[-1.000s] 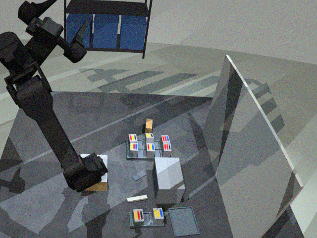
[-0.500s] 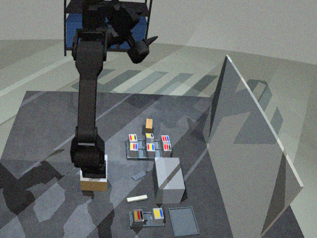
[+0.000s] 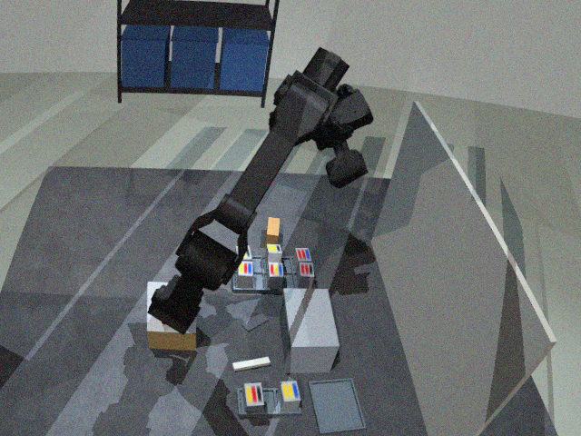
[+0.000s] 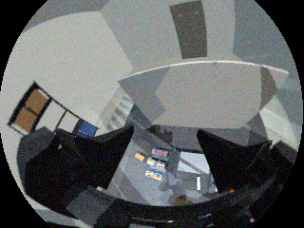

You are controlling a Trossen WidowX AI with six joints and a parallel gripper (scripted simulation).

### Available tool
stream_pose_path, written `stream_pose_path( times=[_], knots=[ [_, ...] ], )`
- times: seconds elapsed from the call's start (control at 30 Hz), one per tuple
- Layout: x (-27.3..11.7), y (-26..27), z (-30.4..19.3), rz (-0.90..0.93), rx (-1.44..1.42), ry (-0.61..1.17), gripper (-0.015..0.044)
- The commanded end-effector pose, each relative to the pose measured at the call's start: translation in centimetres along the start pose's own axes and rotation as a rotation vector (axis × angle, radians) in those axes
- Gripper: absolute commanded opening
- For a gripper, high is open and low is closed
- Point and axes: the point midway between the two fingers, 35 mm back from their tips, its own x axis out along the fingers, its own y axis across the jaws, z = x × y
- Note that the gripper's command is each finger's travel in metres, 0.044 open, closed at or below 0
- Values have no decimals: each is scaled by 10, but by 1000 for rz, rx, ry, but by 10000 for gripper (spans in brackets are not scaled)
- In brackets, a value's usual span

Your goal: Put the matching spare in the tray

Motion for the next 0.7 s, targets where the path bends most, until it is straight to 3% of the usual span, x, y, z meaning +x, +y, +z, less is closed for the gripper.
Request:
stream_pose_path(
  times=[0.0, 0.2, 0.4, 0.57, 0.67],
  knots=[
    [48, -31, -17, -98, 1, 157, 440],
    [118, -96, -60, -257, 13, 459, 440],
    [158, -161, -110, -378, 10, 769, 440],
    [163, -169, -117, -389, 10, 804, 440],
    [185, -181, -140, -399, 13, 822, 440]
  ],
)
